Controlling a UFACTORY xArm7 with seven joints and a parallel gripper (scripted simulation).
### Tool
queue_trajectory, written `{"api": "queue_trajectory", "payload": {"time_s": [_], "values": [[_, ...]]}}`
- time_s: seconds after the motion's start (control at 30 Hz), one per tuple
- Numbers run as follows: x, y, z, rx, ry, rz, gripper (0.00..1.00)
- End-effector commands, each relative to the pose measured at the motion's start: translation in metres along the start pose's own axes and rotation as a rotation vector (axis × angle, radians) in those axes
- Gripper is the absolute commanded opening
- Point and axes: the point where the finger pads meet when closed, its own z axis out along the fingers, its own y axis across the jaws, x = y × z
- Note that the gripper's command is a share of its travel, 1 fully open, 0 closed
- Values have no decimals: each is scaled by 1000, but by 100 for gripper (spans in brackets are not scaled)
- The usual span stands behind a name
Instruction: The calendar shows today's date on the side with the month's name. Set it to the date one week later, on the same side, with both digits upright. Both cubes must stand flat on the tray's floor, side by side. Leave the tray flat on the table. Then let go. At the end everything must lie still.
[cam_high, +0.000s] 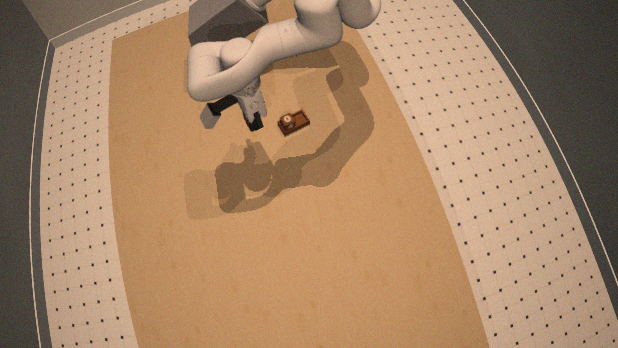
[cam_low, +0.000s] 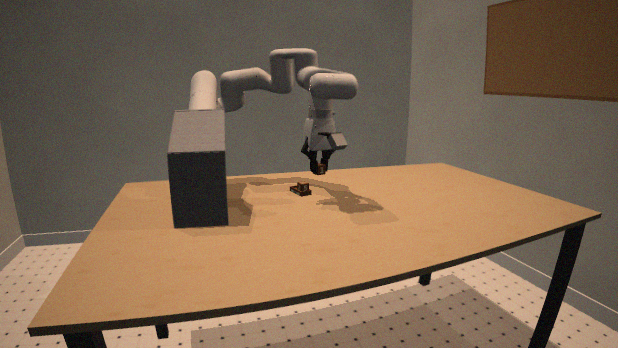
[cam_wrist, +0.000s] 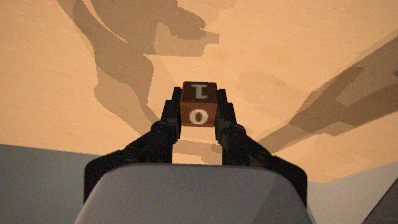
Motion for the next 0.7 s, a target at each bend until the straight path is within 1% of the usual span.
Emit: {"api": "queue_trajectory", "payload": {"time_s": [0.0, 0.2, 0.27, 0.3, 0.37, 0.4, 0.43, 0.5, 0.53, 0.6, 0.63, 0.67], "values": [[0, 0, -8, 1, 2, -1, 29], [0, 0, -8, 1, 2, -1, 29], [-5, -1, -9, 0, 3, -1, 29], [-14, -3, -10, 0, 6, -1, 29], [-49, -6, -14, -1, 10, 0, 29], [-49, -6, -14, -1, 10, 0, 29], [-70, -6, -16, -1, 10, 0, 29], [-70, -6, -16, -1, 10, 0, 29], [-91, -4, -17, 0, 7, 0, 29], [-91, -4, -17, 0, 7, 0, 29], [-109, -2, -17, 1, 4, 0, 29], [-109, -2, -17, 1, 4, 0, 29]]}}
